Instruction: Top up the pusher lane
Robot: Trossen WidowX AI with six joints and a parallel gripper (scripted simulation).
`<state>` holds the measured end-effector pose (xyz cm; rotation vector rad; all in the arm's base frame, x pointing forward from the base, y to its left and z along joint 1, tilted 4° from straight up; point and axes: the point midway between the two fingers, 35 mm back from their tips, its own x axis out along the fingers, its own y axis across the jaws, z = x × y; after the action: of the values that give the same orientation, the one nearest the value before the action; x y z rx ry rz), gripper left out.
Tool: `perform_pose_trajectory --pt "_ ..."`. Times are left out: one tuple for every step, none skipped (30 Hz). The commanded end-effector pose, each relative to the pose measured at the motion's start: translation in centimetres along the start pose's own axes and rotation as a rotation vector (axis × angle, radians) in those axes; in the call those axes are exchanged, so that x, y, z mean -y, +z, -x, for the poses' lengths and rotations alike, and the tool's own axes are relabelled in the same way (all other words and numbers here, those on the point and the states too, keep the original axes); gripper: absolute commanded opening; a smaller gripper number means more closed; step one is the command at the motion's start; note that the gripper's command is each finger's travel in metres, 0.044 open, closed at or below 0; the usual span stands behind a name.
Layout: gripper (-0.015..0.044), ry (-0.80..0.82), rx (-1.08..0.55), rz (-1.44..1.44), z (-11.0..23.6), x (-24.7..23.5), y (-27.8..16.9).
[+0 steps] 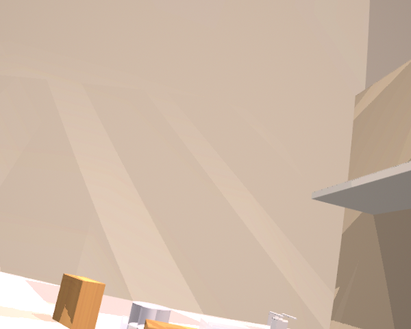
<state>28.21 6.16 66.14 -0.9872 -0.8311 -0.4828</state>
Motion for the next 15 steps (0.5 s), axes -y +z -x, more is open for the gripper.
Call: perform_pose_trajectory --pt "0.044 0.132 -0.073 0.016 0.7 -4.1 -3.4" --pt "0.044 0.164 -0.096 0.02 1.0 -5.1 -4.4" --pt "0.044 0.191 -0.115 0.024 1.3 -5.9 -5.2" --pt "0.044 0.213 -0.132 0.026 1.6 -6.6 -5.9" --pt "0.044 0.229 -0.144 0.027 1.8 -7.1 -6.4" --pt "0.044 0.249 -0.158 0.028 2.0 -7.6 -6.9" --pt "0.044 0.275 -0.177 0.029 2.4 -8.3 -7.7" --pt "0.044 0.307 -0.201 0.03 2.8 -9.2 -8.5" --pt "0.044 0.347 -0.233 0.03 3.5 -10.2 -9.7" --pt "0.044 0.386 -0.266 0.03 4.2 -11.3 -10.9" --pt "0.044 0.425 -0.301 0.029 5.0 -12.3 -12.1" --pt "0.044 0.463 -0.337 0.028 5.8 -13.2 -13.3" --pt "0.044 0.501 -0.375 0.026 6.7 -14.1 -14.5" --pt "0.044 0.537 -0.413 0.023 7.7 -14.9 -15.6" --pt "0.044 0.573 -0.453 0.02 8.7 -15.7 -16.8"
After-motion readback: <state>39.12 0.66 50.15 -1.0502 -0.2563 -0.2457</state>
